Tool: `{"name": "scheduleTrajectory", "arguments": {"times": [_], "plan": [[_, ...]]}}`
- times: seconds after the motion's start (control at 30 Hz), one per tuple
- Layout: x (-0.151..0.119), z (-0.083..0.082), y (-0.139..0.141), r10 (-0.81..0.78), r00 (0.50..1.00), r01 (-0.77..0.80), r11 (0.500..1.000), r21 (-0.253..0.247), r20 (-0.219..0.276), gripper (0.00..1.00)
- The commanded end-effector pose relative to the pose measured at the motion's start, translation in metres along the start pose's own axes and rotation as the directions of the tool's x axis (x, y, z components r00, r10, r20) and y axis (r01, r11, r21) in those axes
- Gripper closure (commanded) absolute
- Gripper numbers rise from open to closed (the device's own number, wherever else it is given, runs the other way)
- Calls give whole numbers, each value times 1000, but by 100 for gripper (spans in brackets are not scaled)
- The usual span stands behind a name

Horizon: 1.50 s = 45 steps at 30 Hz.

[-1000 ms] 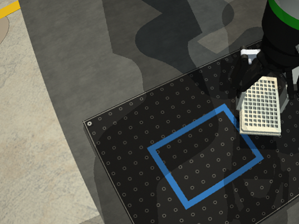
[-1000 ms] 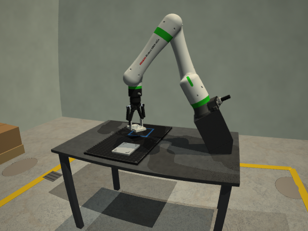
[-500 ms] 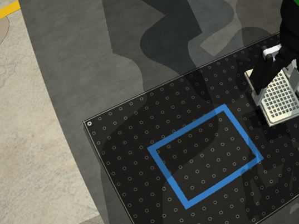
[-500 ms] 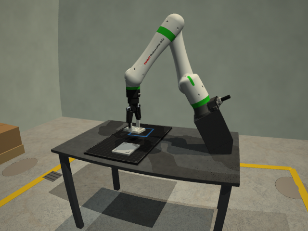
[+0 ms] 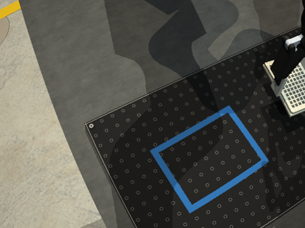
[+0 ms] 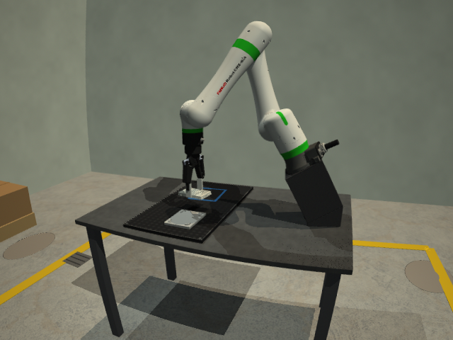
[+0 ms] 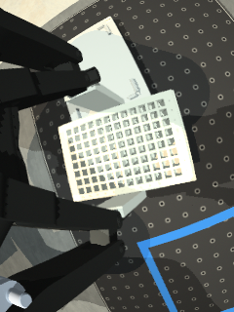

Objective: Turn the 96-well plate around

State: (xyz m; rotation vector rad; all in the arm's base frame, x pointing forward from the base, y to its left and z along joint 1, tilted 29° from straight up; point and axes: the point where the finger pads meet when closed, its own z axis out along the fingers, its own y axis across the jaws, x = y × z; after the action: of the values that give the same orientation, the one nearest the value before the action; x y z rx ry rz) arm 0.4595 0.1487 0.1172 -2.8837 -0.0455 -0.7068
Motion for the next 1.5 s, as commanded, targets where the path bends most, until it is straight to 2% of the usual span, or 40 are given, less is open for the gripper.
{"name": "scheduleTrajectory", "arguments": {"times": [0.0,0.07,1.13,1.47], "plan": [[-4,-1,-15,1,1000,-1,1000,-3,-3,100],[-4,-1,-15,1,1000,-1,1000,-3,-3,100],[-32,-4,-111,1,1000,-1,1000,-3,-3,100],[-37,-4,-131,1,1000,-1,1000,-3,-3,100]]}}
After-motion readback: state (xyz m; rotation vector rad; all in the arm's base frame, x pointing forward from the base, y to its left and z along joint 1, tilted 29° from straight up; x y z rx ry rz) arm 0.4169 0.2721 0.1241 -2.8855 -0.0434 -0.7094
